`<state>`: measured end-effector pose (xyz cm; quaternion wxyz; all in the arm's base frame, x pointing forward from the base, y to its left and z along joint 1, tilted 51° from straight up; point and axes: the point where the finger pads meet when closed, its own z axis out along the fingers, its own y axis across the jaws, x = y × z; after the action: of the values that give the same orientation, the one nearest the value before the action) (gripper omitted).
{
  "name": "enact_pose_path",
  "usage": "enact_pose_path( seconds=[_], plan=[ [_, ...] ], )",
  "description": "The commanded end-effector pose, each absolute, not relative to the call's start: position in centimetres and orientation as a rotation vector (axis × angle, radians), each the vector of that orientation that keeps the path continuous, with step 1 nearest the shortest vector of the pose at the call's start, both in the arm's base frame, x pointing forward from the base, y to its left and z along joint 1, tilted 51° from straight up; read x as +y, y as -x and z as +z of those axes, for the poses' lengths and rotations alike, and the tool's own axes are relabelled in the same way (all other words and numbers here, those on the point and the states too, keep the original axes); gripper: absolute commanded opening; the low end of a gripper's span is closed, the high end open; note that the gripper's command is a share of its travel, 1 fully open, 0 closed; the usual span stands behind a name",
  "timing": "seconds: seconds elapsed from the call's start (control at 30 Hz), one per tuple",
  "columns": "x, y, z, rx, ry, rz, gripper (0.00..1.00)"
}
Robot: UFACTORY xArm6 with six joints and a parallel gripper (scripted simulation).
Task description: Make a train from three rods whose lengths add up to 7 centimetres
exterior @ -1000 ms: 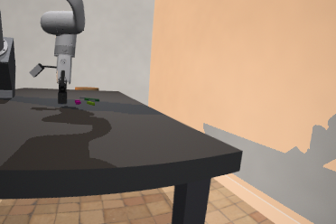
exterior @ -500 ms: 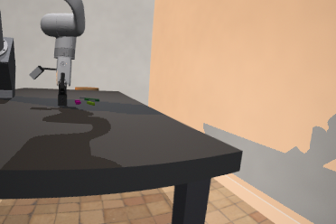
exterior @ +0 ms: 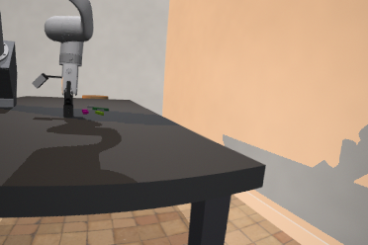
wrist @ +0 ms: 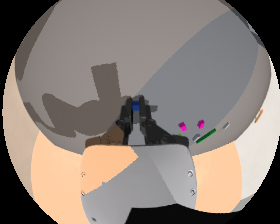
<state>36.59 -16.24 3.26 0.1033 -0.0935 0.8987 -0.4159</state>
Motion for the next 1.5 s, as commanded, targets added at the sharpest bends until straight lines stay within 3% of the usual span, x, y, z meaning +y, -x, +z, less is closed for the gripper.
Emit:
enact_pose_path(
  seconds=[0.0, 0.9, 1.33, 1.47],
  plan=[
    [-16.2, -36.64, 3.29, 2.65, 0.277, -1.226, 0.04],
    [-16.2, -36.64, 3.29, 2.65, 0.277, -1.226, 0.04],
    [-16.2, -36.64, 3.29, 2.65, 0.277, -1.226, 0.24],
    [-16.2, -36.64, 3.29, 2.65, 0.277, -1.226, 0.24]
  ],
)
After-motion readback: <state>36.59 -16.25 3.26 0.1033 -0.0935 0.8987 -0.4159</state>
